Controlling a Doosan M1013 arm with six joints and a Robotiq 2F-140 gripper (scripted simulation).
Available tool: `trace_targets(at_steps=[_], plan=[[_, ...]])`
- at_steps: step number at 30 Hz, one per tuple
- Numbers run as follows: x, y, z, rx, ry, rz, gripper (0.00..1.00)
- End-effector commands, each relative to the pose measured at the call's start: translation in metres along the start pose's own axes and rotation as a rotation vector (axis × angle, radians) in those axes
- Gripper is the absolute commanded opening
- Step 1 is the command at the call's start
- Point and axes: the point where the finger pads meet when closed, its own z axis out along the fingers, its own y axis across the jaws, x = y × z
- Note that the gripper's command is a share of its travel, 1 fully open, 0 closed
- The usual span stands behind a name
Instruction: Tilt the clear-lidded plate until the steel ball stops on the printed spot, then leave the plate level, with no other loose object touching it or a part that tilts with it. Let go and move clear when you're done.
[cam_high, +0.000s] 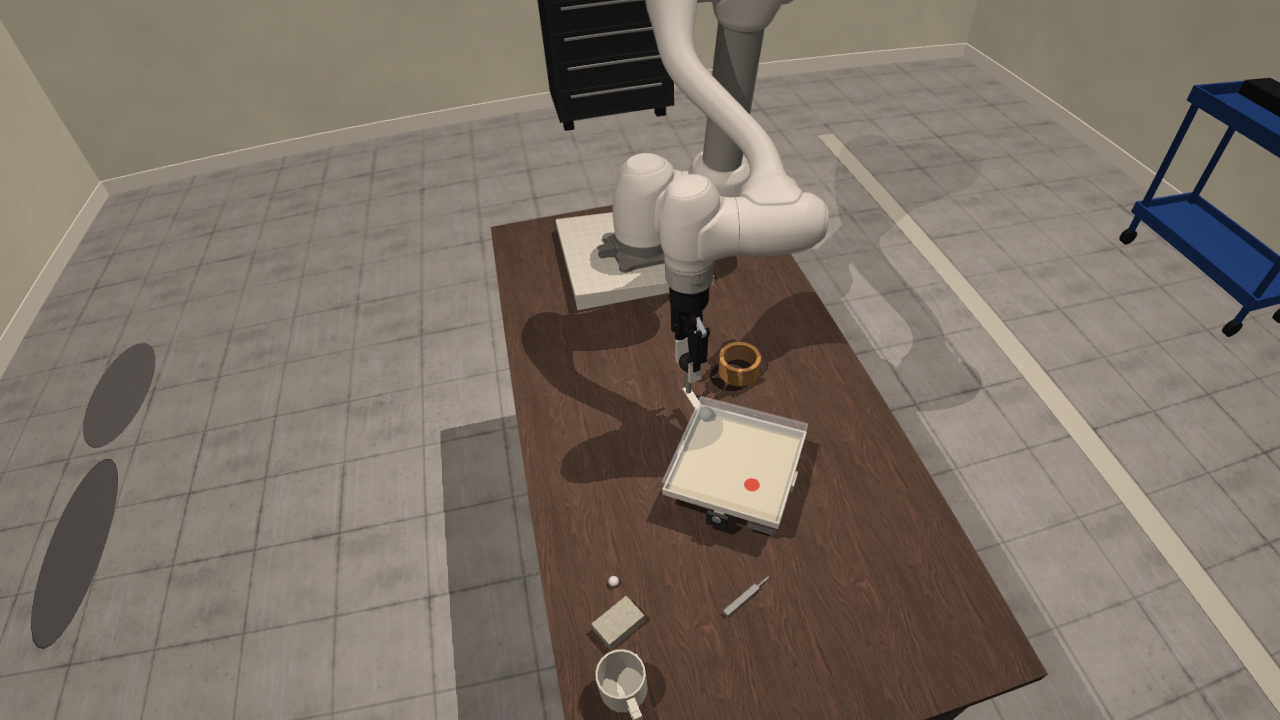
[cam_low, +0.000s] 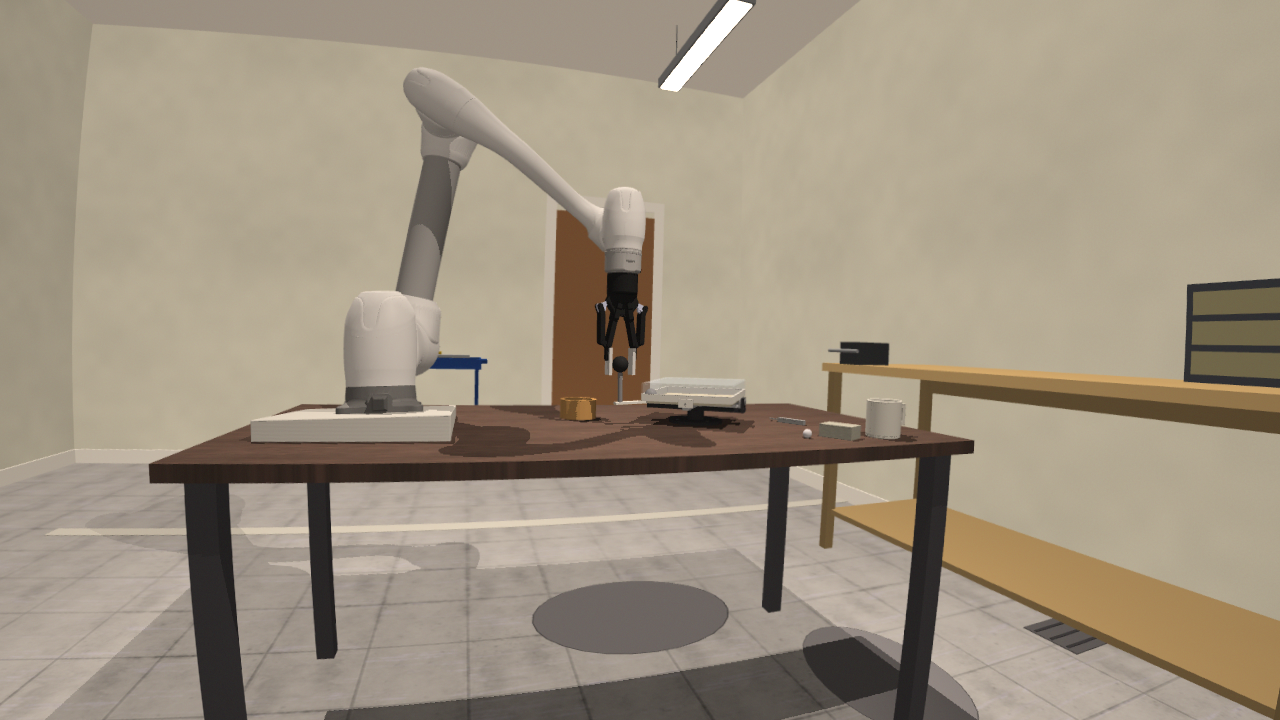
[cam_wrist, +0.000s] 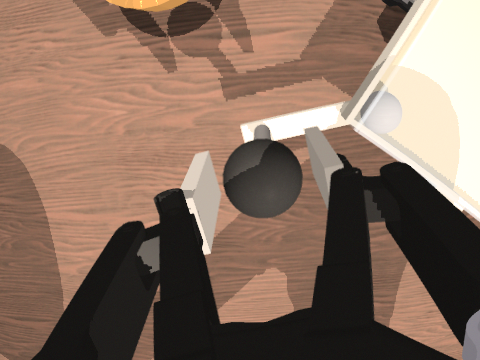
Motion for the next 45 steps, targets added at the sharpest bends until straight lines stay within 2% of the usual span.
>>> trace_targets(at_steps=[1, 45], plan=[[0.0000, 0.0000, 0.0020, 0.000, 0.000, 0.000, 0.36], [0.0000, 0.0000, 0.0070, 0.000, 0.000, 0.000, 0.36]])
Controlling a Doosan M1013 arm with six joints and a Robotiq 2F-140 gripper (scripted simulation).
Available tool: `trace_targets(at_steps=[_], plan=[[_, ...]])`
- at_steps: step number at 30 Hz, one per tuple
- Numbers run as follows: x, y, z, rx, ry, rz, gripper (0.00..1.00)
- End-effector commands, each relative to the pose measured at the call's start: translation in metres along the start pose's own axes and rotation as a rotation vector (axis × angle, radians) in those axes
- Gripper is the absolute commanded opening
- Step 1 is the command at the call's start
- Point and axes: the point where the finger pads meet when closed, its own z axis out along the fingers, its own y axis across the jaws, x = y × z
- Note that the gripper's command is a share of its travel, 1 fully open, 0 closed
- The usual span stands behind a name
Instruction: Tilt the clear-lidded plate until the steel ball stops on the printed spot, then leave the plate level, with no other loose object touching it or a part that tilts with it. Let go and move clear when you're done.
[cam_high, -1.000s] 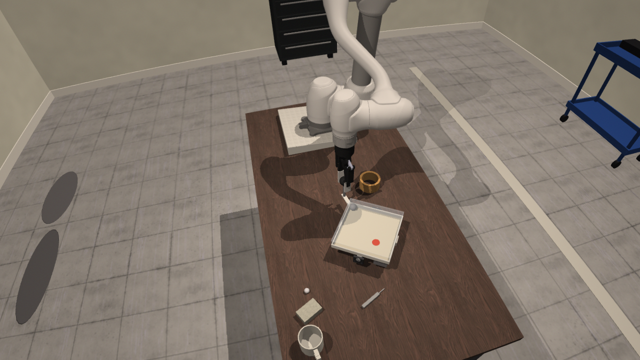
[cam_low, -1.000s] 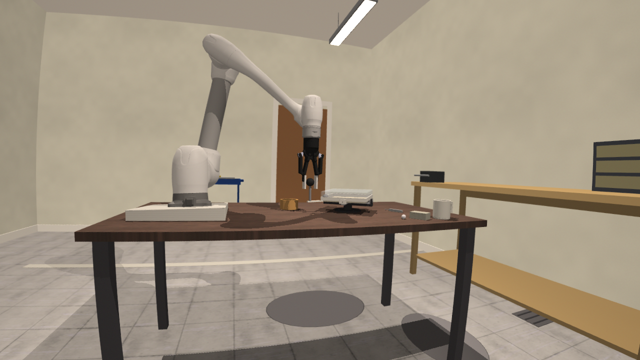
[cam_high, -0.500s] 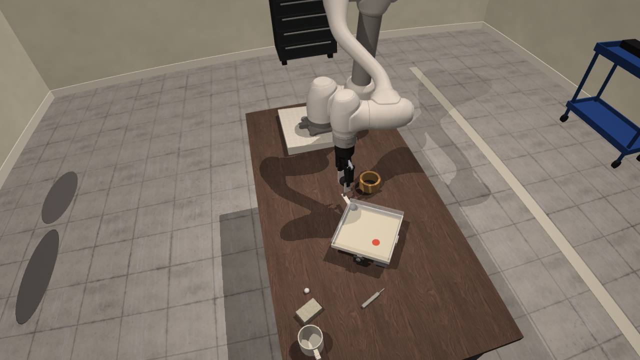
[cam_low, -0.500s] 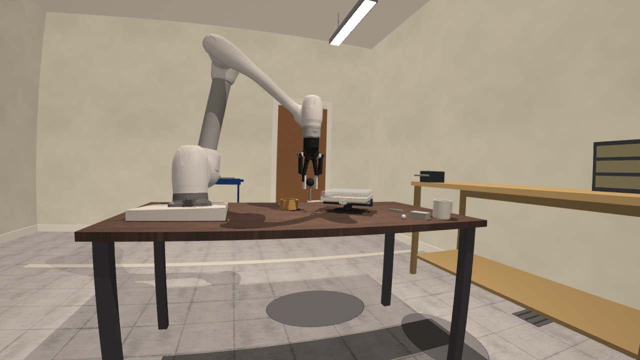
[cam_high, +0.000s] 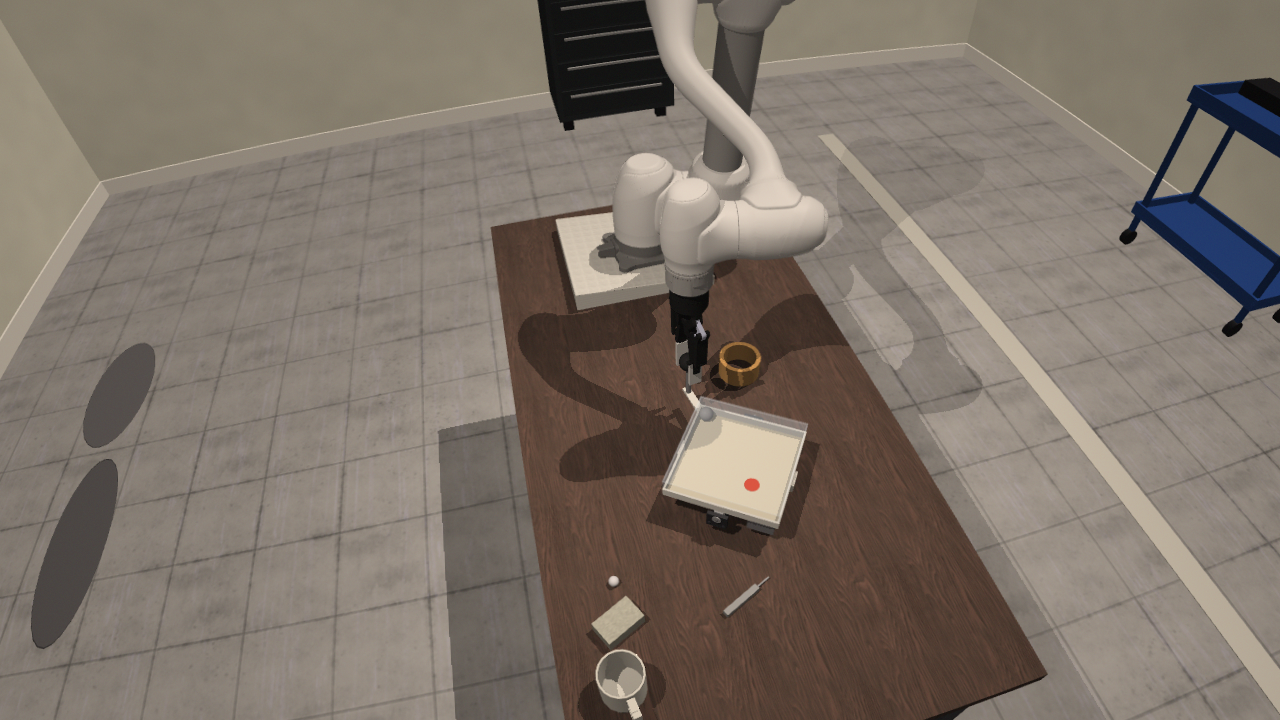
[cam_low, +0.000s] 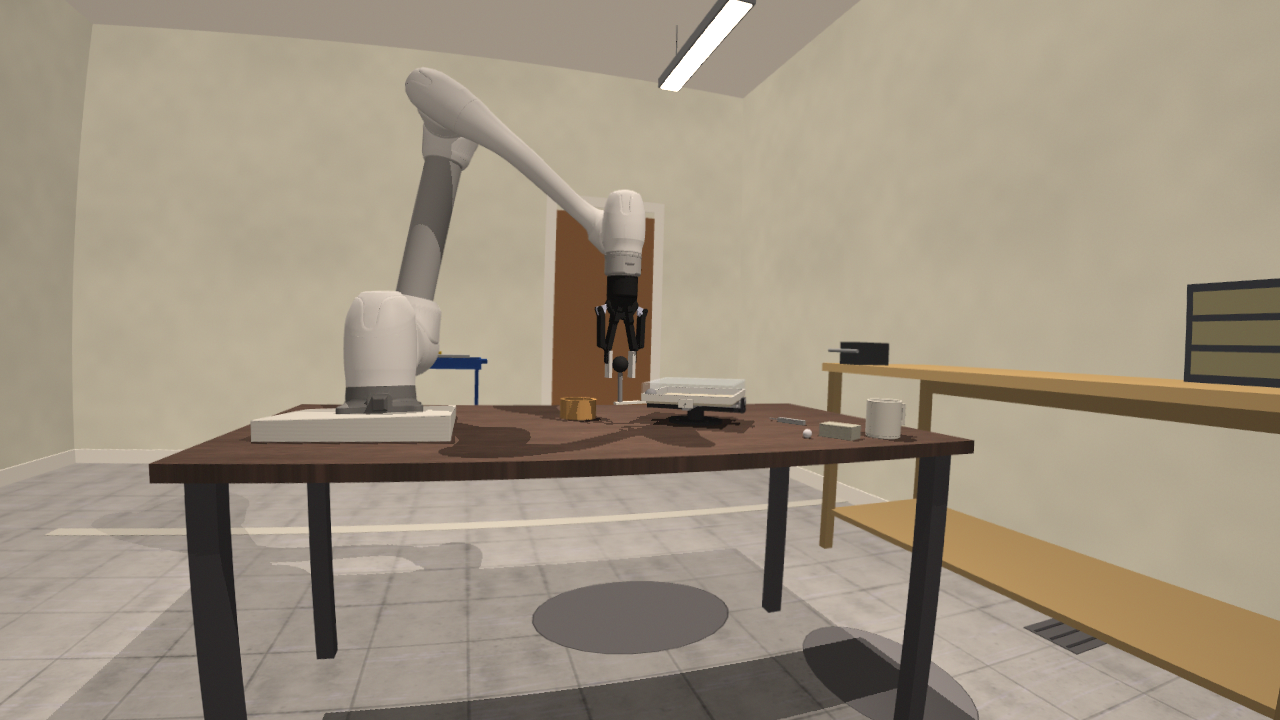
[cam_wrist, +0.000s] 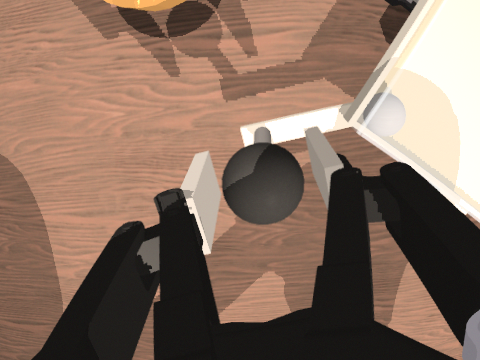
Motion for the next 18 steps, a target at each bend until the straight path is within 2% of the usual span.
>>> trace_targets(at_steps=[1, 9, 10, 18], plan=[[0.0000, 0.0000, -0.0001, 0.000, 0.000, 0.000, 0.36], [0.0000, 0.0000, -0.0001, 0.000, 0.000, 0.000, 0.36], [0.0000, 0.0000, -0.0001, 0.000, 0.000, 0.000, 0.00], [0.0000, 0.0000, -0.0001, 0.000, 0.000, 0.000, 0.00]])
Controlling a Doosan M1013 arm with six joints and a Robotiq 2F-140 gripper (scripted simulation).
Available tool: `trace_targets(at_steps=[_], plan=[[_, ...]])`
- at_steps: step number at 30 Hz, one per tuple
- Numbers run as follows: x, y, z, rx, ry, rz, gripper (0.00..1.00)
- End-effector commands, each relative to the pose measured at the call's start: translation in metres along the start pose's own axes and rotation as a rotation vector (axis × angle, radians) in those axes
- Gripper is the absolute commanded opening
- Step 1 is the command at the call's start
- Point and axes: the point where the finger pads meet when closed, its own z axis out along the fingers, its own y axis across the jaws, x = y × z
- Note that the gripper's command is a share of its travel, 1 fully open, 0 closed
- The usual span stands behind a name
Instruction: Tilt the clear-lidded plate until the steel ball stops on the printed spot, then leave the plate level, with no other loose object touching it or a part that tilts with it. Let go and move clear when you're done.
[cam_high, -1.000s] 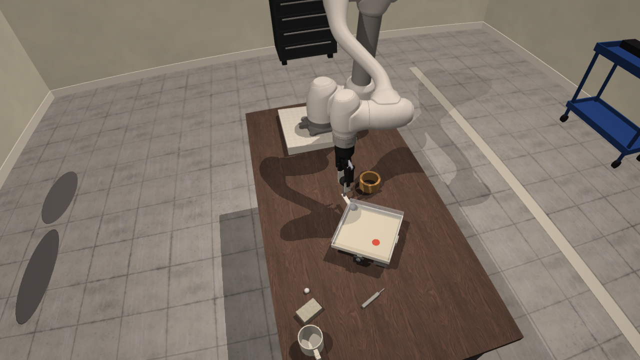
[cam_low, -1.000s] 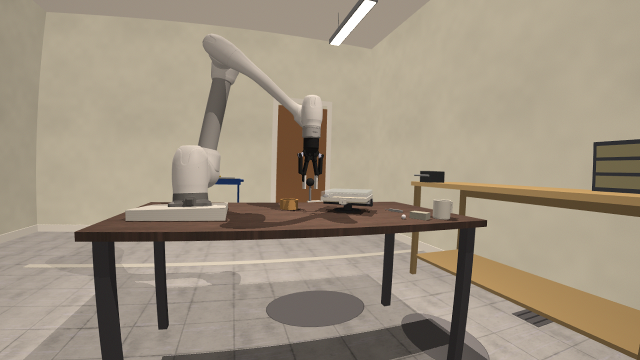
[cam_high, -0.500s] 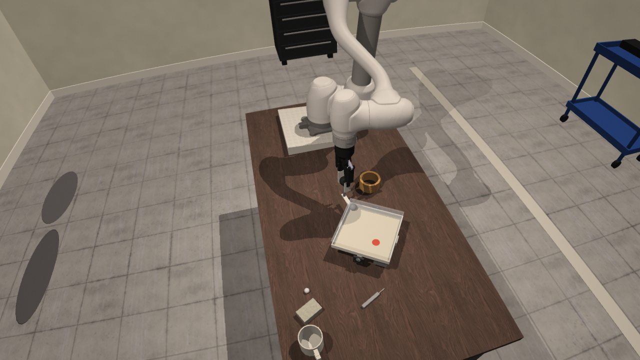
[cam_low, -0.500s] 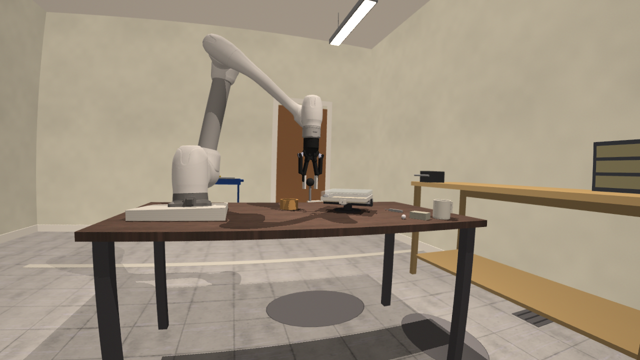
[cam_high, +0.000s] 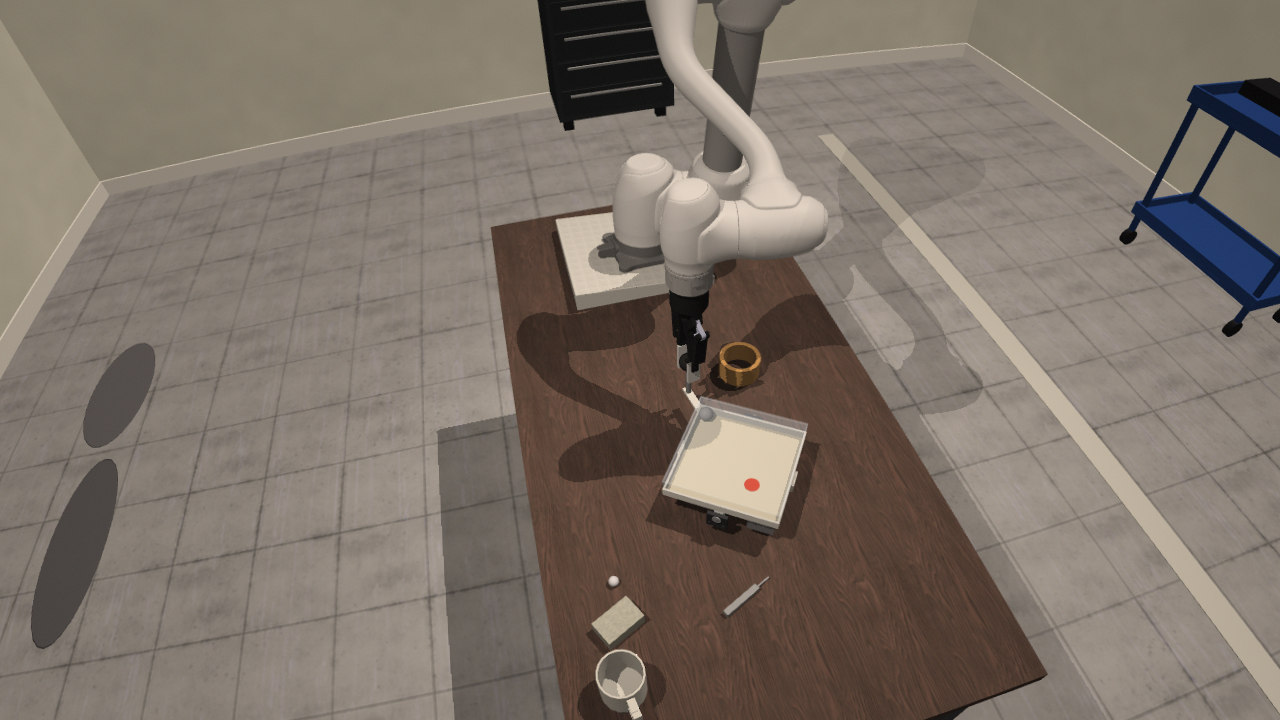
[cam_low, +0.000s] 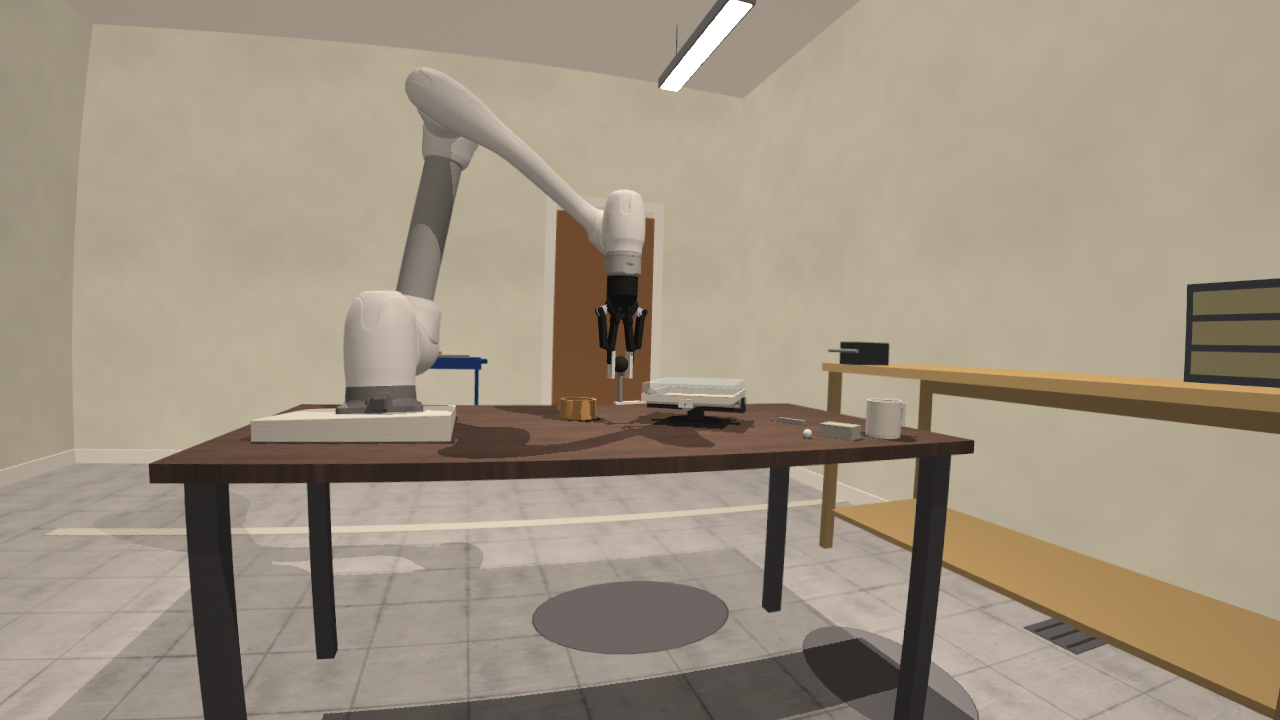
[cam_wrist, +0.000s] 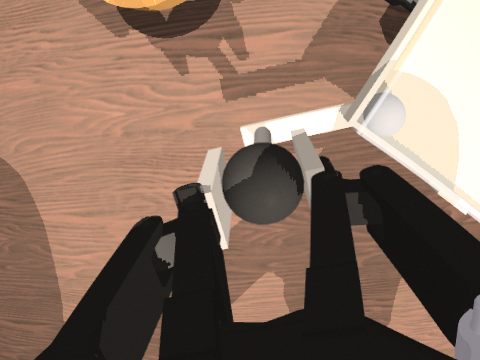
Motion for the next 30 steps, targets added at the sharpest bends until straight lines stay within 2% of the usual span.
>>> trace_targets(at_steps=[1, 30], plan=[[0.0000, 0.0000, -0.0001, 0.000, 0.000, 0.000, 0.00], [0.0000, 0.0018, -0.0042, 0.000, 0.000, 0.000, 0.00]])
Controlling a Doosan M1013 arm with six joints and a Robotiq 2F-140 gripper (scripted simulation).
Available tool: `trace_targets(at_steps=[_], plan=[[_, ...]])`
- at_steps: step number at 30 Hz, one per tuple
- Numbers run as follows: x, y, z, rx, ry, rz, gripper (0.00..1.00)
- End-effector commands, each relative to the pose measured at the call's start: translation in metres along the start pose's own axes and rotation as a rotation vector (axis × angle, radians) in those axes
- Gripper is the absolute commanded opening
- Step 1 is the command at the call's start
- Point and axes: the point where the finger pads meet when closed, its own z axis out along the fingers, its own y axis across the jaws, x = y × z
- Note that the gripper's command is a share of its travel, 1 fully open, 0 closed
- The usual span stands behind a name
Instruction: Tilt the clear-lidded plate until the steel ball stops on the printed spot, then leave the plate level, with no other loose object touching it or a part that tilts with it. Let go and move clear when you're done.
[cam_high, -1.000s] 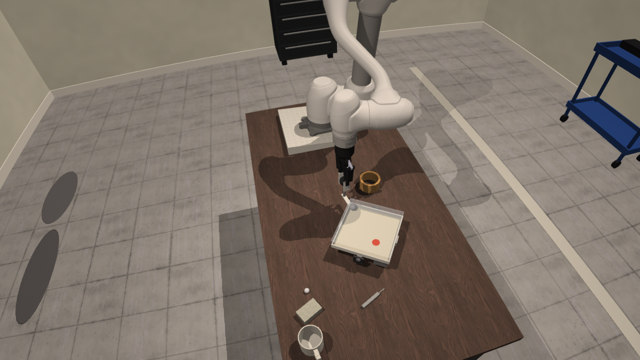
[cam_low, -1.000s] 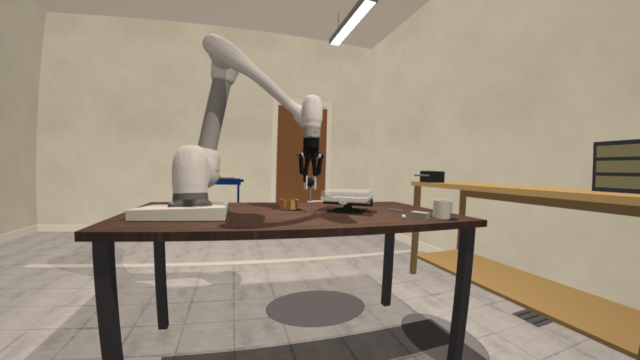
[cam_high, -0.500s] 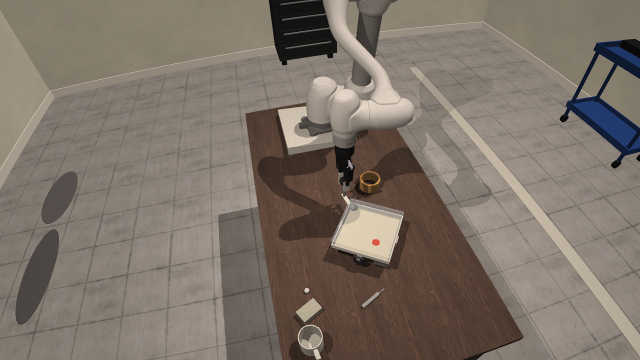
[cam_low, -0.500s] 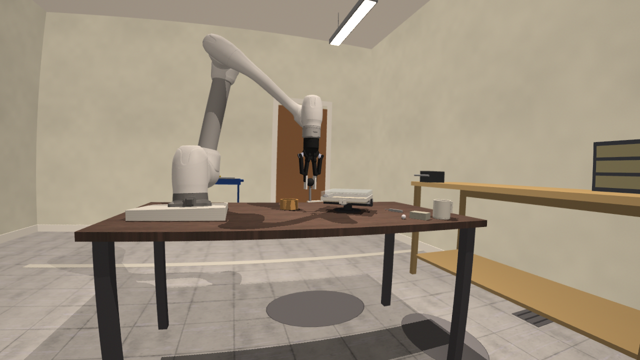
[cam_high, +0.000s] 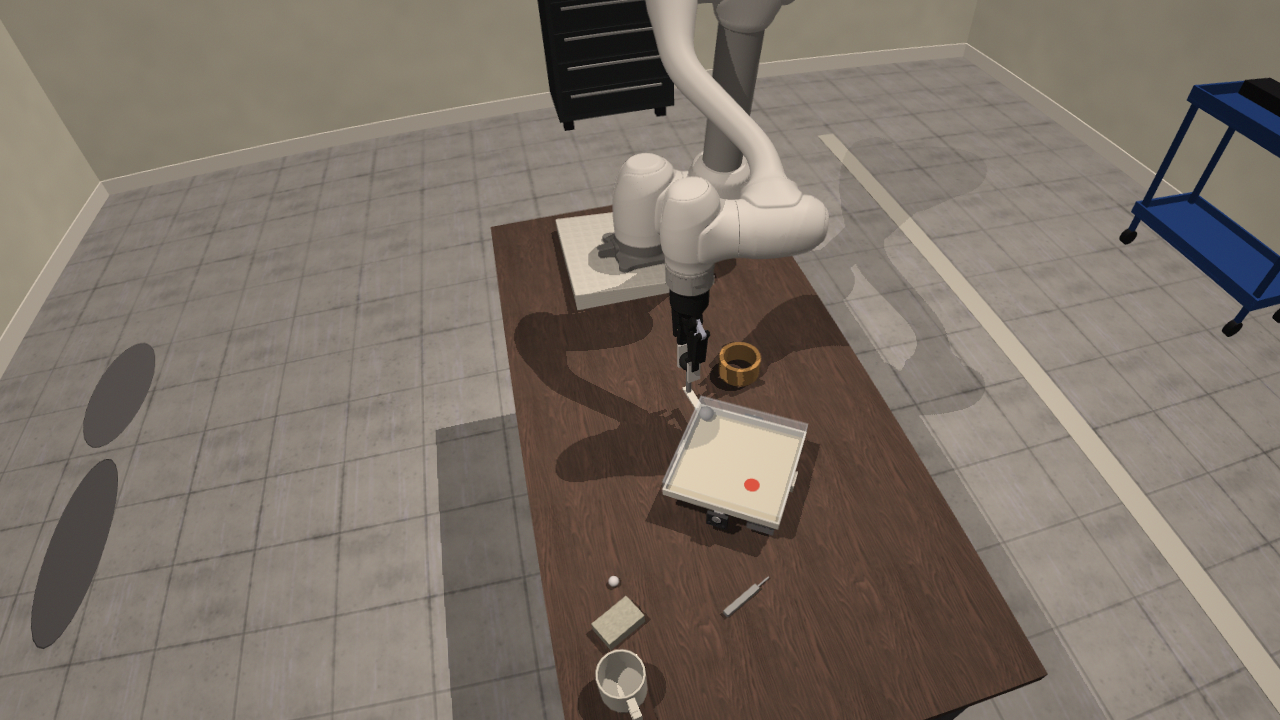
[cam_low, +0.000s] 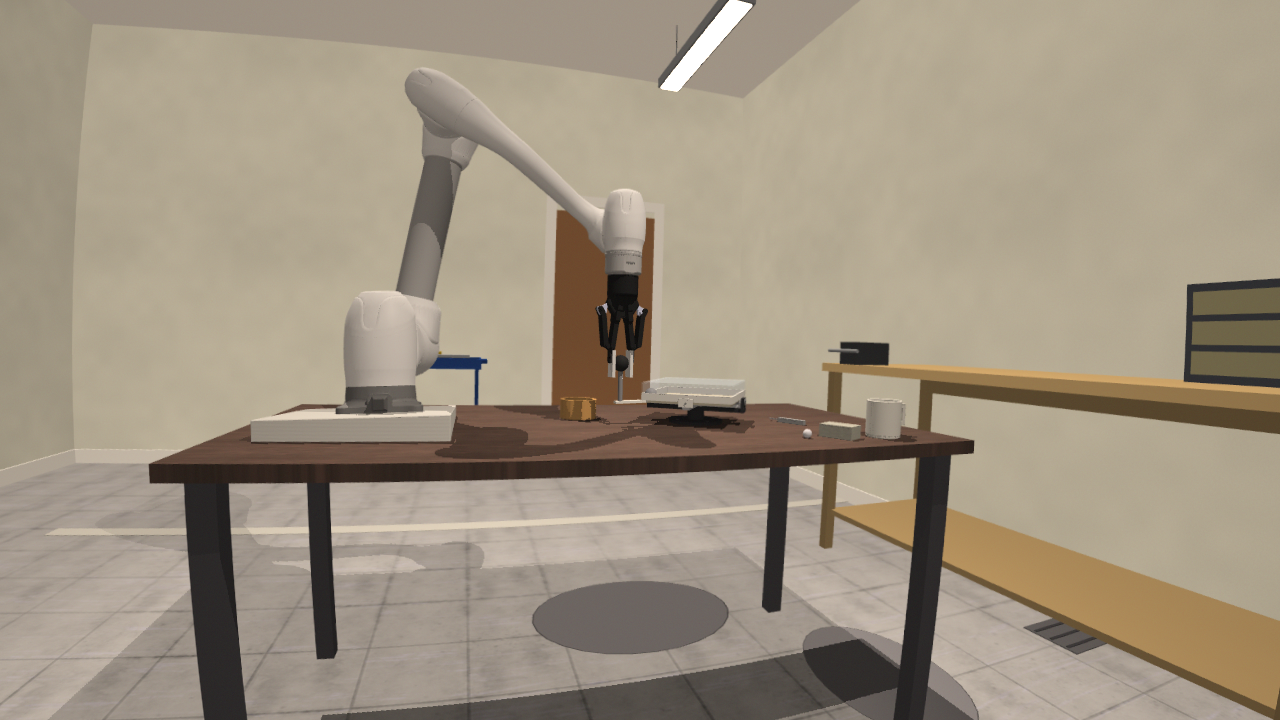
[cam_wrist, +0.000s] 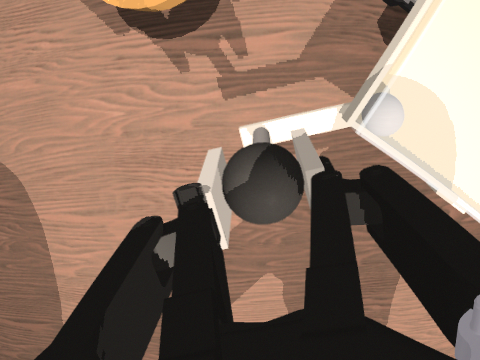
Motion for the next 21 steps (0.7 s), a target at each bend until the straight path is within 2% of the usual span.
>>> trace_targets(at_steps=[1, 21], plan=[[0.0000, 0.0009, -0.0020, -0.001, 0.000, 0.000, 0.00], [-0.0001, 0.0017, -0.0037, -0.001, 0.000, 0.000, 0.00]])
